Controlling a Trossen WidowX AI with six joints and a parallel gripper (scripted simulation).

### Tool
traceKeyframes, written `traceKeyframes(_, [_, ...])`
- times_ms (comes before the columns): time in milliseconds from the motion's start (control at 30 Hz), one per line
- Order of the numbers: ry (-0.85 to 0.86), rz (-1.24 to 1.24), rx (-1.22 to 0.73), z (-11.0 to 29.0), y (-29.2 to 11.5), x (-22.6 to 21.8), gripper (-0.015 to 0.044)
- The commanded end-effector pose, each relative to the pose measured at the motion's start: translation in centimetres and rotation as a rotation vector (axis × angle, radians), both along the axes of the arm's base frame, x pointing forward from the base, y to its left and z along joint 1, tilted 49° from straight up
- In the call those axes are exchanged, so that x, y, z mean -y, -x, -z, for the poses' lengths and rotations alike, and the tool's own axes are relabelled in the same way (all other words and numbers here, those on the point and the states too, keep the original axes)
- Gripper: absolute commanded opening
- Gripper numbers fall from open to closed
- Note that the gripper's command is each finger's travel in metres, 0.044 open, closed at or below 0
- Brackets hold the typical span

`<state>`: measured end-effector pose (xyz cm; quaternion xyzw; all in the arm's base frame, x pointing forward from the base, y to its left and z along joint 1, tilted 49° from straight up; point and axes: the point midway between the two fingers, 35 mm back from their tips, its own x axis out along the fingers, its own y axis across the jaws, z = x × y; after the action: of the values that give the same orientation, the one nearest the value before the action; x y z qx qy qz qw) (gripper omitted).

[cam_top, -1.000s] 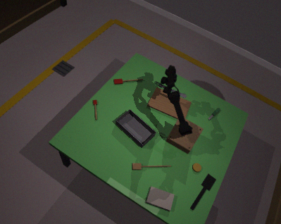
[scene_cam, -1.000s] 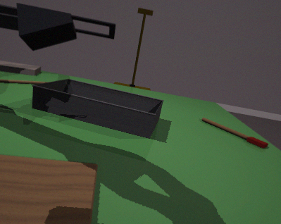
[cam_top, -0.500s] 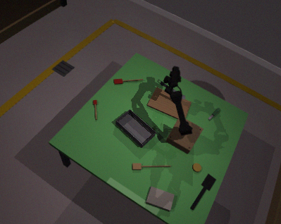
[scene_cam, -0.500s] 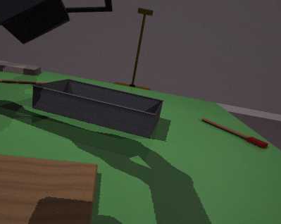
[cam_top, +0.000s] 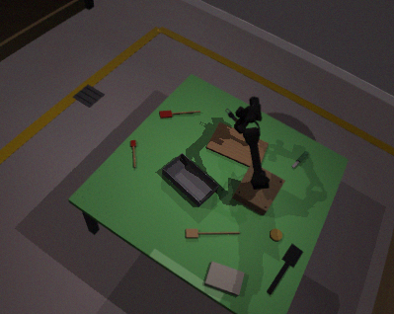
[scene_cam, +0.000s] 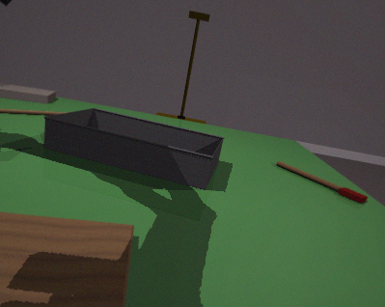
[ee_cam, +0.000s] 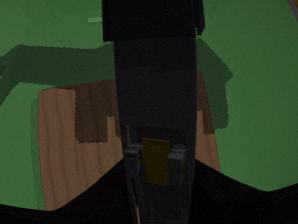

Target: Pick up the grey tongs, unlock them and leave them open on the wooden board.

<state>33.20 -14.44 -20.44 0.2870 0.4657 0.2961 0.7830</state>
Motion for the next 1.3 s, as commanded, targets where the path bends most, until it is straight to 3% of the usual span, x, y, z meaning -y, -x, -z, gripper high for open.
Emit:
traceKeyframes(0, [-0.025,0.071,0.062,-0.5,0.3,0.3,-0.0150])
traceKeyframes(600, [-0.118,0.276,0.310,-2.9,2.6,0.4,-0.0150])
traceKeyframes(1267, [-0.119,0.278,0.313,-2.9,2.6,0.4,-0.0150])
